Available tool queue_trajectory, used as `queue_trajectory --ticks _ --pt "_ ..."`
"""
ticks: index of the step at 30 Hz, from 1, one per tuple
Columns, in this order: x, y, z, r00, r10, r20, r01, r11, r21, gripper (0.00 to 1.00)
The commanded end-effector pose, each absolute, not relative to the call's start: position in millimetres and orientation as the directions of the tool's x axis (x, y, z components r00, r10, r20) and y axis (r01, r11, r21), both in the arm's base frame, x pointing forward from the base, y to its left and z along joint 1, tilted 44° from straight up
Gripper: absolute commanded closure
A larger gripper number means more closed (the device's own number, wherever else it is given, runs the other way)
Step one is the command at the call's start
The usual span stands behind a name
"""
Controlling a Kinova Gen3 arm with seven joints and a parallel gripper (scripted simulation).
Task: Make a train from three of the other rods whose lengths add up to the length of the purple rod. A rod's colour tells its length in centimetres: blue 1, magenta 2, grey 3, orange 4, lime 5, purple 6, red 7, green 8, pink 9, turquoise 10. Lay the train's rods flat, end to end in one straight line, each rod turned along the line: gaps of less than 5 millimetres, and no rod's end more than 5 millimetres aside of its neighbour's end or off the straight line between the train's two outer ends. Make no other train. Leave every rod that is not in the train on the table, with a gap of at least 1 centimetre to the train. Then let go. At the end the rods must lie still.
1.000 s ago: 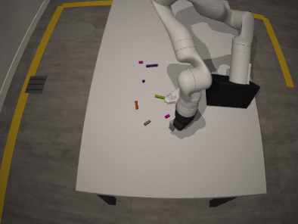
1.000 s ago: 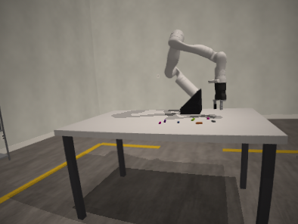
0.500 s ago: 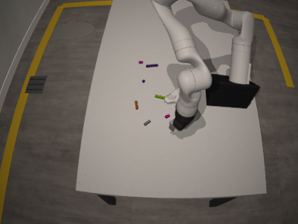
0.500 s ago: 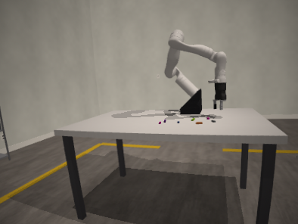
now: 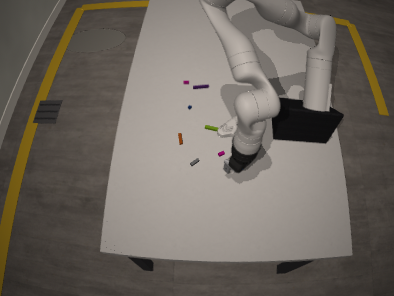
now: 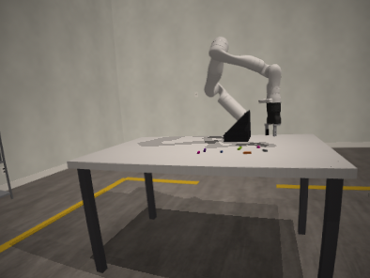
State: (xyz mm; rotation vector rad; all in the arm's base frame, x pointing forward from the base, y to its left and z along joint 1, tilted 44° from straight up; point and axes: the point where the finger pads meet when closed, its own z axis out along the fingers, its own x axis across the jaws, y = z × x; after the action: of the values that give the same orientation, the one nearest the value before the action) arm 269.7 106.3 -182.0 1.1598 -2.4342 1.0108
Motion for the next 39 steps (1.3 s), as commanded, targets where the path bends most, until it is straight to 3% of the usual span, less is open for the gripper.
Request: queue_trajectory --ticks 1,24,39 --pt "270.0 107.3 -181.8 -0.647 -0.58 0.495 -0.76 0.439 -0.479 0.0" --pt "271.5 105.9 -180.6 -0.665 -0.568 0.485 -0.745 0.452 -0.491 0.0" --pt "282.5 95.9 -172.0 -0.788 -0.474 0.393 -0.613 0.543 -0.574 0.0"
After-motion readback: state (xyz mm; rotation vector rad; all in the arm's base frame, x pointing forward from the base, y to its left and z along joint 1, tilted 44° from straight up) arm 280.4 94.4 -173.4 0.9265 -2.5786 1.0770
